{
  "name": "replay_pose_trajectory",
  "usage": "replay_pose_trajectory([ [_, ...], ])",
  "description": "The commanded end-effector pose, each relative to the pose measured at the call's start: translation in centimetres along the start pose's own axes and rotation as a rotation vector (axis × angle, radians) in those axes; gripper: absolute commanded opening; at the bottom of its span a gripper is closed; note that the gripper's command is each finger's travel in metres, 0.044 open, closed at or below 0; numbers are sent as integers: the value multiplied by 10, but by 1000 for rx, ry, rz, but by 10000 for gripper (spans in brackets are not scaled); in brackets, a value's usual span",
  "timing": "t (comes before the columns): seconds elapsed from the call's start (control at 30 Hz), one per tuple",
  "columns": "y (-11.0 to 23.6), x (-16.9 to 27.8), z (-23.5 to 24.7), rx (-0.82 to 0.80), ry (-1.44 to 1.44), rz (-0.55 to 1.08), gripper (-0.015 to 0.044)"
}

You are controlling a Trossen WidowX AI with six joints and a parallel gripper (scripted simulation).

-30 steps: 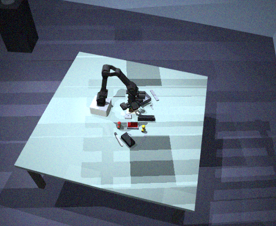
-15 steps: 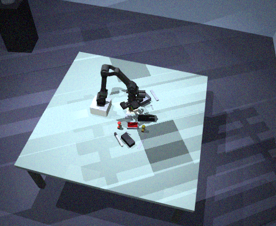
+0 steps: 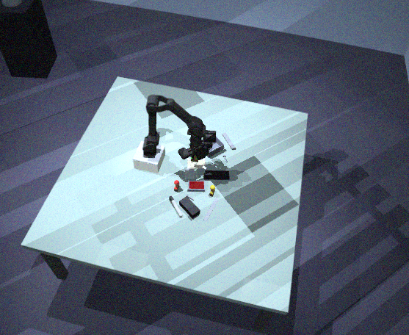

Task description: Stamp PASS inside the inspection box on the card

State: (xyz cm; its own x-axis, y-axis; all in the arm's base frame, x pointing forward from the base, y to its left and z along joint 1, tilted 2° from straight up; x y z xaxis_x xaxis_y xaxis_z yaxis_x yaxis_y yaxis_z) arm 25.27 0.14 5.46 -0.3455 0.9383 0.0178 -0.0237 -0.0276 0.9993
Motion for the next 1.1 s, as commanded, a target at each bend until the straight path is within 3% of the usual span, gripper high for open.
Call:
replay_pose_trajectory([
  [0.0,9,-1,2,-10,0,-5,0],
  [0.57,32,0,1,-10,0,-5,0],
  [1.07,39,-27,51,-14,2,-7,0],
])
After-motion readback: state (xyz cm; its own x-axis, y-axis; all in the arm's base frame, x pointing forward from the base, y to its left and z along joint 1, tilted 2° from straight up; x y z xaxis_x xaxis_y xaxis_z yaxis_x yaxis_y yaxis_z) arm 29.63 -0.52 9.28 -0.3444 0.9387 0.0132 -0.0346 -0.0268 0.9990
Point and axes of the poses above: the point midway between the two fingers, 35 mm back from their tips, its own y axis back along the fingers, its own z axis across the jaws, x = y × z, the point moved 3 cm from there along y, back along the fingers, and after that the axes turned 14 degrees about -y, right-handed, at the moved point
